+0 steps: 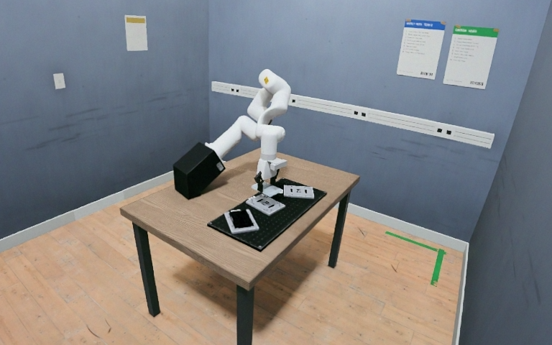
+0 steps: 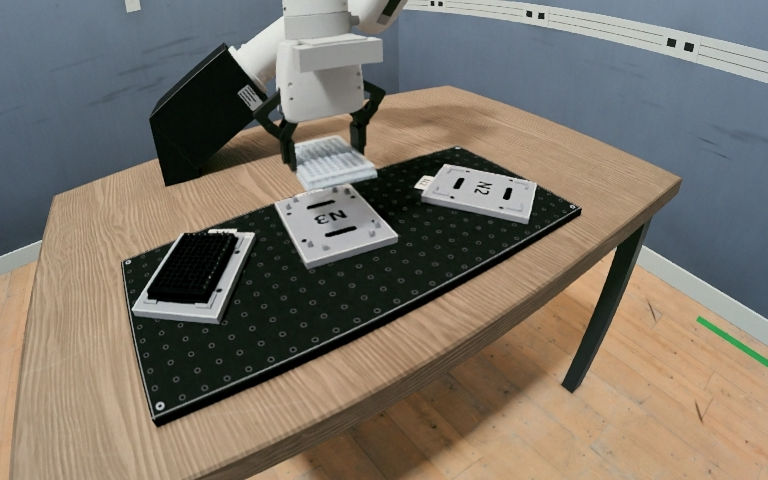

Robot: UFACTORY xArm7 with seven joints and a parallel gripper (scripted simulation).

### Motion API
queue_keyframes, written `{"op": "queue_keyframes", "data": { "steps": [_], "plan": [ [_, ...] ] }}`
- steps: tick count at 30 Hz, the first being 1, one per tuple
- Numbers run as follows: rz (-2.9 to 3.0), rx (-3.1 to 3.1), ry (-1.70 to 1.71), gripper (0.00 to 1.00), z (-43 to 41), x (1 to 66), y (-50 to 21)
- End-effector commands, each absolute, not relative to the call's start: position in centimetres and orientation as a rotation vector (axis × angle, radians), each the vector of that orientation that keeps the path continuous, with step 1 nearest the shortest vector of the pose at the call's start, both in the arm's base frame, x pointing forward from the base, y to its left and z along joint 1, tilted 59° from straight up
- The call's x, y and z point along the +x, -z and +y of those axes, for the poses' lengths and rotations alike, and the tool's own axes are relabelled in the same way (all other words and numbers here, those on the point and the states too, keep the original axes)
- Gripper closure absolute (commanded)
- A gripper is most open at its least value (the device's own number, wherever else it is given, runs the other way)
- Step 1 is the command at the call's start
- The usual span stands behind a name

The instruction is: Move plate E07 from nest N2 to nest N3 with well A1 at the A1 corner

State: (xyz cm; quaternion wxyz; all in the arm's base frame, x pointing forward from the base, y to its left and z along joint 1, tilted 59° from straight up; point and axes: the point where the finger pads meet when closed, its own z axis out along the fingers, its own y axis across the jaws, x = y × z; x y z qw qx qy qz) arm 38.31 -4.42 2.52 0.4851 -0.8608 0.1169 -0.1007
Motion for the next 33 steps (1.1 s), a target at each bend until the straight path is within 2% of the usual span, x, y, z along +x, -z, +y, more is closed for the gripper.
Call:
{"op": "queue_keyframes", "data": {
  "steps": [1,33],
  "plan": [
    [0.288,-2.098,0.249,1.0,-4.1,38.6,-2.1],
    [0.288,-2.098,0.249,1.0,-0.3,39.9,0.3]
  ]
}}
